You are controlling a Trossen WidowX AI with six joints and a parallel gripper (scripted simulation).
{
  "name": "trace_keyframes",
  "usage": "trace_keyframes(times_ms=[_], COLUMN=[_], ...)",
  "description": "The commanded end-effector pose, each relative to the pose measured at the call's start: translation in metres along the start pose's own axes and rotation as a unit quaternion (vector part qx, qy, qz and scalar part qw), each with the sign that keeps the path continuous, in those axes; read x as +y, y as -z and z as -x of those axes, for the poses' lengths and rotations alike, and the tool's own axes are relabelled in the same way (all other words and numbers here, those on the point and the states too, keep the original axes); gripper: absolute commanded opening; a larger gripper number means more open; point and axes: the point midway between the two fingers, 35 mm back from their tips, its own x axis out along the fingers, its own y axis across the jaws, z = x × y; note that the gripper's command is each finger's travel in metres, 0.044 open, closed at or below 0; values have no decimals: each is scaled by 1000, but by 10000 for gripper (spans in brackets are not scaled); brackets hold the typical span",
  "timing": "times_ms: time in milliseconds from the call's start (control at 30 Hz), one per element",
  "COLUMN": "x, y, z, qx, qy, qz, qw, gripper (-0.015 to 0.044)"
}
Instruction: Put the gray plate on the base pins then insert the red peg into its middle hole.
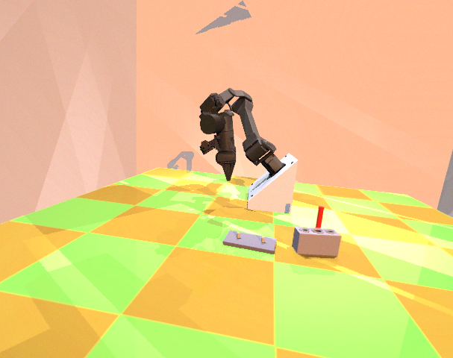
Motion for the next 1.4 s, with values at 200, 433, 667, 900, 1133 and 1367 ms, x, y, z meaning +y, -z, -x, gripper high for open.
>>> trace_keyframes(times_ms=[200, 433, 667, 900, 1133, 1367], x=[2, 63, 140, 198, 255, 287], y=[-17, -22, 5, 44, 108, 188], z=[17, 35, 45, 45, 34, 8], qx=[-81, -68, -43, -37, -47, -64], qy=[-15, -29, -46, -43, -31, -23], qz=[38, 32, 33, 35, 35, 34], qw=[996, 997, 997, 998, 998, 997], gripper=[440, 440, 440, 440, 440, 440])
